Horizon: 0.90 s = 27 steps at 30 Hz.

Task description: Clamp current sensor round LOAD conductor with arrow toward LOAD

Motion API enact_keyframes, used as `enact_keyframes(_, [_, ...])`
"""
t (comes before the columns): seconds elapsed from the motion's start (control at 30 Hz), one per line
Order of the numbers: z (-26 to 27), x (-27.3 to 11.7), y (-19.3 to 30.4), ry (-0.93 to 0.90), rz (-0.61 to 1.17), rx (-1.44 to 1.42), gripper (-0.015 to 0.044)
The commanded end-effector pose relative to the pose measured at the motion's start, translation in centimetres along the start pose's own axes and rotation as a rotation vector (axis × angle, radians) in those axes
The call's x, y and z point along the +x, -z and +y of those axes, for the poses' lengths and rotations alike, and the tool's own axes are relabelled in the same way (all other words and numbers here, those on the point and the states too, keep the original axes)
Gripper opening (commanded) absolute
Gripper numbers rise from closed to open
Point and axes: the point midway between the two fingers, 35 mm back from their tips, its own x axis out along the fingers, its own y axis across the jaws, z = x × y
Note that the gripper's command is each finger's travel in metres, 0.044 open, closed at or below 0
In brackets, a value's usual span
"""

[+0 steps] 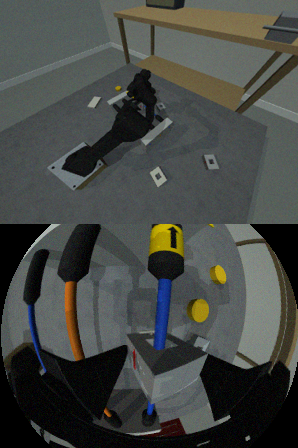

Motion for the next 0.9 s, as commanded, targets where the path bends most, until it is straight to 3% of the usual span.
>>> enact_keyframes(0.0, [0.01,0.01,0.01,0.000,0.000,0.000,0.0335])
enact_keyframes(0.63, [0.01,0.01,0.01,0.000,0.000,0.000,0.0203])
enact_keyframes(0.87, [0.05,-0.08,0.01,0.000,0.000,-0.002,0.0019])
